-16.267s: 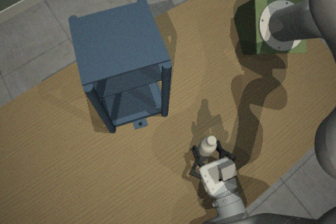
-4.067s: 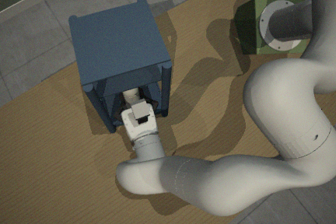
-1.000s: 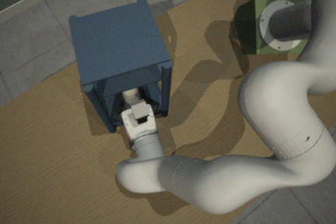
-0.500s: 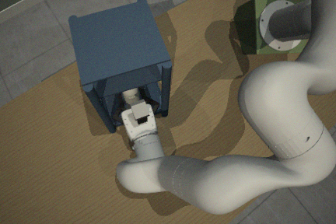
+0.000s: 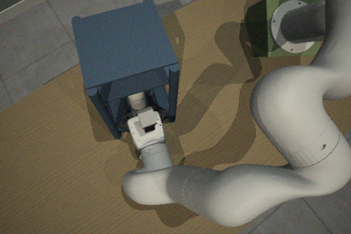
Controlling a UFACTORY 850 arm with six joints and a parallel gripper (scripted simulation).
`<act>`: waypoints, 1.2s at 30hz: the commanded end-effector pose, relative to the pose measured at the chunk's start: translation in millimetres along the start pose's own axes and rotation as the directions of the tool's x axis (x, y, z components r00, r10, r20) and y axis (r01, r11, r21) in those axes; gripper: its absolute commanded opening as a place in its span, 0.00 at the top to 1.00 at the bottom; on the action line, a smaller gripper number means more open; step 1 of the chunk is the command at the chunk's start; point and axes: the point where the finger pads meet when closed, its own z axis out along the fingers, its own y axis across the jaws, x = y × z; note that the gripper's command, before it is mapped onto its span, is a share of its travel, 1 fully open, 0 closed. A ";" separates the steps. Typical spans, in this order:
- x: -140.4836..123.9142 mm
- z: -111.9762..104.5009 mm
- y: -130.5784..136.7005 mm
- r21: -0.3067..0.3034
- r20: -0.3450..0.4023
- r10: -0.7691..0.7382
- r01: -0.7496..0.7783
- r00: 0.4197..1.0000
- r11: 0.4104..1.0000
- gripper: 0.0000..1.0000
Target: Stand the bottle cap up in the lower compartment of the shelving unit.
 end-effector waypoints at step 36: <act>0.7 -97.0 -0.6 0.000 0.000 0.002 -0.002 1.000 1.000 0.28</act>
